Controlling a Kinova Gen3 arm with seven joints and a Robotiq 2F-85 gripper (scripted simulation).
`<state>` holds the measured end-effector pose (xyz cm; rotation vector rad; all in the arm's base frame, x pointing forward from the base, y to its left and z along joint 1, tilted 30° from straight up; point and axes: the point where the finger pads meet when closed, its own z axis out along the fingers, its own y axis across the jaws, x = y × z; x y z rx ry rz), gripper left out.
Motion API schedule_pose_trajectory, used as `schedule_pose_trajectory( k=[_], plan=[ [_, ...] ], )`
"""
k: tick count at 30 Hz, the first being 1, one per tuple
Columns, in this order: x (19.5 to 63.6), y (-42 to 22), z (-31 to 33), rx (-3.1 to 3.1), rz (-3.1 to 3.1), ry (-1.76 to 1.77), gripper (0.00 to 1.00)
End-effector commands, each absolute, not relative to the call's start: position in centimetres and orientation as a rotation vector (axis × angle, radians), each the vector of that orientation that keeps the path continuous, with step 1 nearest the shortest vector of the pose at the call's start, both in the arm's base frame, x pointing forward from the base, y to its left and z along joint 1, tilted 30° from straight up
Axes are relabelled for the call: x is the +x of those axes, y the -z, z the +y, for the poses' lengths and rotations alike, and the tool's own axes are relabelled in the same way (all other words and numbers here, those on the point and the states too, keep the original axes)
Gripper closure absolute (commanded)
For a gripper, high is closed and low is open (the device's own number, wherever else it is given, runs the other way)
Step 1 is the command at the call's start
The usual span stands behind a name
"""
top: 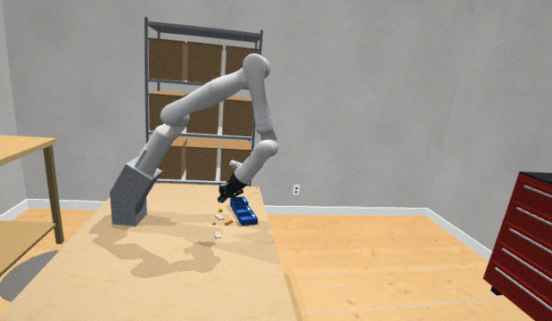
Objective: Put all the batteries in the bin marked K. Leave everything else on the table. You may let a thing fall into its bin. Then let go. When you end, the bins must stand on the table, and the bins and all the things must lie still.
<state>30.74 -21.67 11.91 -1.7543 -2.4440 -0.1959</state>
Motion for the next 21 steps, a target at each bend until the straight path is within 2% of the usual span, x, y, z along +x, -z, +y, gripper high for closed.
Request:
schedule_pose_trajectory(
  k=[1, 5, 21],
  plan=[
    [32.1, -12.3, -20.8, -1.706, -2.488, 0.192, 0.91],
    [34.4, -13.2, -18.7, -1.489, -2.642, 0.169, 0.91],
    [39.4, -15.6, -12.6, -0.949, -2.921, 0.109, 0.91]
  ],
)
